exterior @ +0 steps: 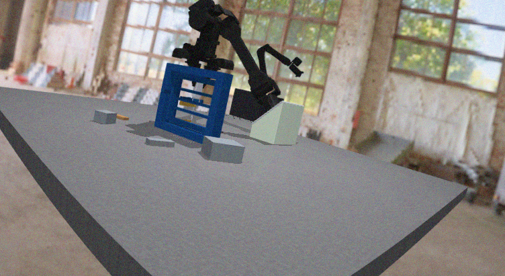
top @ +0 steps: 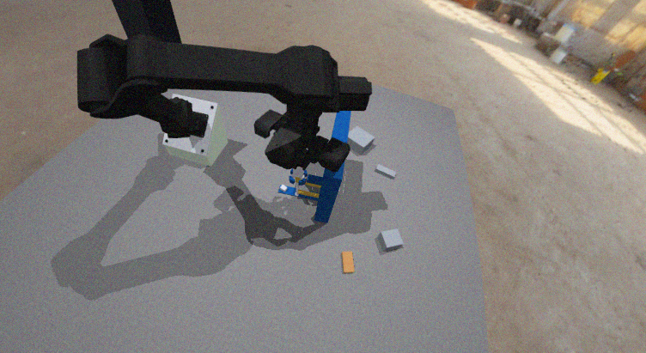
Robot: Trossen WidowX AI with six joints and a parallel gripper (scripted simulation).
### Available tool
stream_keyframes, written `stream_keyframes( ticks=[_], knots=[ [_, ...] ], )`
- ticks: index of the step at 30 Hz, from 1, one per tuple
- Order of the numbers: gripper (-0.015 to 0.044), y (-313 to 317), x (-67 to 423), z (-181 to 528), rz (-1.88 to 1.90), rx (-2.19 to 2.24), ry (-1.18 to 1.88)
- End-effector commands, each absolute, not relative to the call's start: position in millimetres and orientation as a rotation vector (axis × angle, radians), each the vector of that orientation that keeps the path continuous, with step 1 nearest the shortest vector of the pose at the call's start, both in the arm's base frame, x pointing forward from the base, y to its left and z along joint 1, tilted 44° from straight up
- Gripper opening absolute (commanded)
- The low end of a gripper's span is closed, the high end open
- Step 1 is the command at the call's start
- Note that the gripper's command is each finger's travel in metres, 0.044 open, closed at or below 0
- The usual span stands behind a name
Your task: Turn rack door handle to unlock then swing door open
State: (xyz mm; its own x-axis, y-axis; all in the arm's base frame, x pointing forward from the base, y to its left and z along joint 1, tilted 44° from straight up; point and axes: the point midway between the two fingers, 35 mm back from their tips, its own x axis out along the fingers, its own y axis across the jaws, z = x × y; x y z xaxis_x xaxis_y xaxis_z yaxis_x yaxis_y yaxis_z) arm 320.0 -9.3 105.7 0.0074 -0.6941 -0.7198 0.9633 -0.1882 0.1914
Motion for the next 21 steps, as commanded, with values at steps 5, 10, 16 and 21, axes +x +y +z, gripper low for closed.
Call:
stream_keyframes(
  ticks=[5,10,16,21],
  knots=[
    [0.0252,-9.5,321.4,104.7,-1.574,0.862,0.412],
    [0.0287,-9.5,321.4,104.7,-1.55,0.806,0.467],
    [0.0287,-9.5,321.4,104.7,-1.437,0.576,0.679],
    [0.0287,-9.5,321.4,104.7,-1.328,0.382,0.842]
  ],
)
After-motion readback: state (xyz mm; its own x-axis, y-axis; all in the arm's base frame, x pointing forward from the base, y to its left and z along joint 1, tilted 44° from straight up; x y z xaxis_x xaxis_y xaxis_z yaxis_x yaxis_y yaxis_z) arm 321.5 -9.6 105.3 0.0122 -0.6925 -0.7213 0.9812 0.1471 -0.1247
